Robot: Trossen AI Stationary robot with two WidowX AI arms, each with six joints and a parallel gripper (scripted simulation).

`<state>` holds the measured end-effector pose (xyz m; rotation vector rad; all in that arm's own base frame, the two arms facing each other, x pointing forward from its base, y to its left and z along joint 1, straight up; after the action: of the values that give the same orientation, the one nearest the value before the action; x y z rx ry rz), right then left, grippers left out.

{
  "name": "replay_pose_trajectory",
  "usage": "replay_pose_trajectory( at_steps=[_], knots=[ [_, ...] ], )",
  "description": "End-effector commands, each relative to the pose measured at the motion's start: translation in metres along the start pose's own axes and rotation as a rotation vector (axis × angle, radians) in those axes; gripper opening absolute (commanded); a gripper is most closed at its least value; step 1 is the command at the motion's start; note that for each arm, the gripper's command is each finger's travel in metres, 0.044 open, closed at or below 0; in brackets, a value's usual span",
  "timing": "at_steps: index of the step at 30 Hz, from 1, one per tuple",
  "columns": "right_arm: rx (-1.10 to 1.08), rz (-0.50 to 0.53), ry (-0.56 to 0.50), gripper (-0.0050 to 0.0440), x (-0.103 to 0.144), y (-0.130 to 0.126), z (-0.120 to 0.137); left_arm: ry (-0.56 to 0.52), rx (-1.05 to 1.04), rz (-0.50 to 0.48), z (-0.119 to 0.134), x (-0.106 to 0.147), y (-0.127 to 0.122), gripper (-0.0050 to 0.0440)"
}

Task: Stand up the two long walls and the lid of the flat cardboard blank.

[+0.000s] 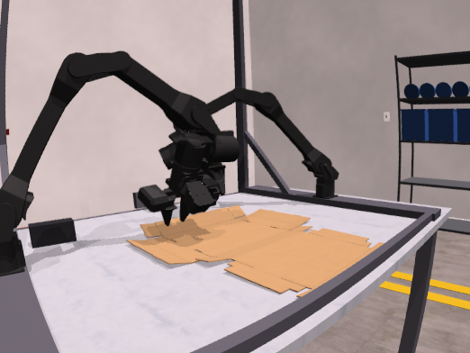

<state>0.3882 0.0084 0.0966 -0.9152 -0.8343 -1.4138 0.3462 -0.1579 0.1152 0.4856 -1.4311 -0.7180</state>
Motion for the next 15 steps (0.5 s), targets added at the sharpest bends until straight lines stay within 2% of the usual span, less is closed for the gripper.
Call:
replay_pose_trajectory(
  at_steps=[1,5,10,15],
  knots=[
    [-0.088,-0.031,-0.008,0.0195,0.009,0.006,0.002,-0.016,0.016,0.008,0.000,0.006,0.005,0.0000],
    [-0.088,-0.031,-0.008,0.0195,0.009,0.006,0.002,-0.016,0.016,0.008,0.000,0.006,0.005,0.0000],
    [-0.088,-0.031,-0.008,0.0195,0.009,0.006,0.002,-0.009,0.014,0.004,0.000,-0.011,0.002,0.0119],
    [-0.088,-0.031,-0.008,0.0195,0.009,0.006,0.002,-0.008,0.014,0.004,0.000,-0.012,0.002,0.0239]
  ],
)
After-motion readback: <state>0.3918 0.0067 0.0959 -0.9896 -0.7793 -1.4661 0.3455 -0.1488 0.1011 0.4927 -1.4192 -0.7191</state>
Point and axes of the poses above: on each arm, the point midway between the two fingers, 35 mm back from their tips, its own x axis back along the fingers, its own y axis across the jaws, z = x × y, the point moved 6 cm from there along x, back along the fingers, and after that the axes turned 9 degrees about -x, right-handed, at the moved point
